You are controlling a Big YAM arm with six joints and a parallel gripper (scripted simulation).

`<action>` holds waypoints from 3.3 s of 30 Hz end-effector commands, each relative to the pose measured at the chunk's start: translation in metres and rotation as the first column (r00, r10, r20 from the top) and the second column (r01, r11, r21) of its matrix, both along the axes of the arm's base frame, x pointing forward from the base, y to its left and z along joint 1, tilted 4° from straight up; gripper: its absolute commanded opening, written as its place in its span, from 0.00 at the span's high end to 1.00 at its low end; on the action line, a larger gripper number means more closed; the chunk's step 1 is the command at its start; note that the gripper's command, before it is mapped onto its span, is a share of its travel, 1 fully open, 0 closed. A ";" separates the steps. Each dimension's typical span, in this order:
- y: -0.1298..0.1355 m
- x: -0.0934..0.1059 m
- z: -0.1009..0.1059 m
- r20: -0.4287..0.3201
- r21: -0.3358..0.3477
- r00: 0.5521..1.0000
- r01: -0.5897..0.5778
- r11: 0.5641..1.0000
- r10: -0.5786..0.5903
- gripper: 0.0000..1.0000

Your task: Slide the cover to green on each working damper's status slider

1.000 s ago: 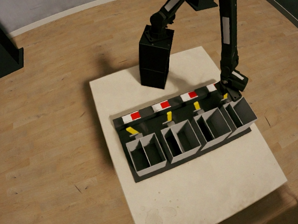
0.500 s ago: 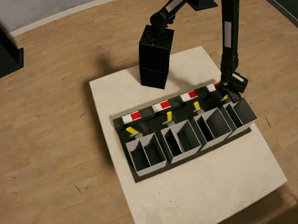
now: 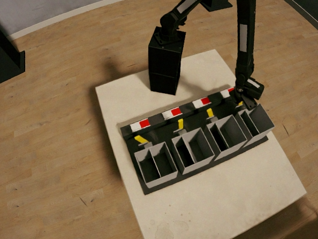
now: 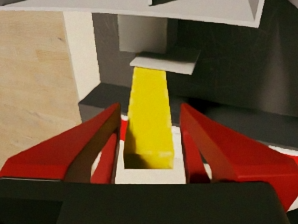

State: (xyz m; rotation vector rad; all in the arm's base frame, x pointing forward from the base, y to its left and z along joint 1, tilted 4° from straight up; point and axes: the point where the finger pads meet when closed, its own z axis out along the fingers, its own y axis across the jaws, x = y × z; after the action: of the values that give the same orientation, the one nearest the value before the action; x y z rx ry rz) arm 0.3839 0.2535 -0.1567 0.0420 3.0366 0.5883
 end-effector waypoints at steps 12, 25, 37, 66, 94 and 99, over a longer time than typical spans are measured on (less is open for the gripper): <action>0.010 0.011 0.007 0.028 0.012 1.000 -0.001 1.000 0.000 0.64; 0.010 0.011 0.007 0.028 0.012 1.000 -0.001 1.000 0.000 0.64; 0.010 0.011 0.007 0.027 0.012 1.000 0.001 1.000 -0.001 0.83; 0.010 0.011 0.007 0.027 0.012 1.000 0.001 1.000 -0.001 0.83; 0.024 0.013 0.015 0.023 -0.097 1.000 0.007 0.995 -0.005 0.83; 0.027 0.012 0.014 0.020 -0.125 1.000 0.009 0.992 -0.006 0.83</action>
State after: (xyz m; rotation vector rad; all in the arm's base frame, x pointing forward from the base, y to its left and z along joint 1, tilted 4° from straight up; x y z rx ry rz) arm 0.3842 0.2664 -0.1526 0.0422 3.0702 0.3826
